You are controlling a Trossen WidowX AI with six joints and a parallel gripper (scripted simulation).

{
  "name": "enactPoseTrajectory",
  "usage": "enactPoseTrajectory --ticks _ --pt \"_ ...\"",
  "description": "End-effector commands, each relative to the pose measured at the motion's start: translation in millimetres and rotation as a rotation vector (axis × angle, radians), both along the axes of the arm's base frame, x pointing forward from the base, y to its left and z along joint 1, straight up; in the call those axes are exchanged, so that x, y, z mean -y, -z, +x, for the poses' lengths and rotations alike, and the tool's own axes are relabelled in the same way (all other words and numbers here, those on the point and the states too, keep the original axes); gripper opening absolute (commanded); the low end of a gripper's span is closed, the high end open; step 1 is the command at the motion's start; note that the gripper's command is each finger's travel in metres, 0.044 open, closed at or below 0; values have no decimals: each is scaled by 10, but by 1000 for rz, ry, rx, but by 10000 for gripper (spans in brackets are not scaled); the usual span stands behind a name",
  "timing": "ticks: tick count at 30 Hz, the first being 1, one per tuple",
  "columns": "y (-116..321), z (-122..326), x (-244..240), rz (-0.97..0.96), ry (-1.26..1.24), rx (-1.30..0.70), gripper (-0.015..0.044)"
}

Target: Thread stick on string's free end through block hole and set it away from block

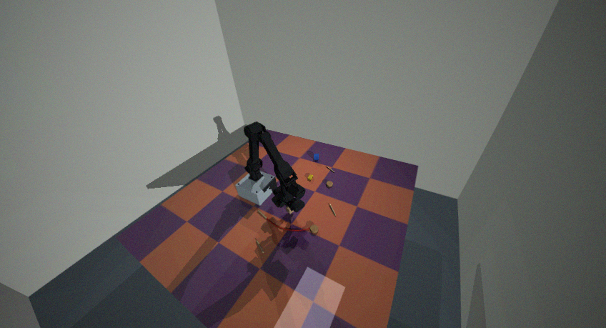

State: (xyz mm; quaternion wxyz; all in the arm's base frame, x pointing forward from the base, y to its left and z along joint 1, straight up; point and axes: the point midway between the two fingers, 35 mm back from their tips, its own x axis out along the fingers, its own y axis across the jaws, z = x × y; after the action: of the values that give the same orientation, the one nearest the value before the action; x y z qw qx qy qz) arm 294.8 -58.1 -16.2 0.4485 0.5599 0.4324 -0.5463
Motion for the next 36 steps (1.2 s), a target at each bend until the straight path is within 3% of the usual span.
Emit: enactPoseTrajectory --ticks 1,36 --pt "-24 2 -3 -4 0 0 0" --pt "122 72 -333 -574 22 -142 0"
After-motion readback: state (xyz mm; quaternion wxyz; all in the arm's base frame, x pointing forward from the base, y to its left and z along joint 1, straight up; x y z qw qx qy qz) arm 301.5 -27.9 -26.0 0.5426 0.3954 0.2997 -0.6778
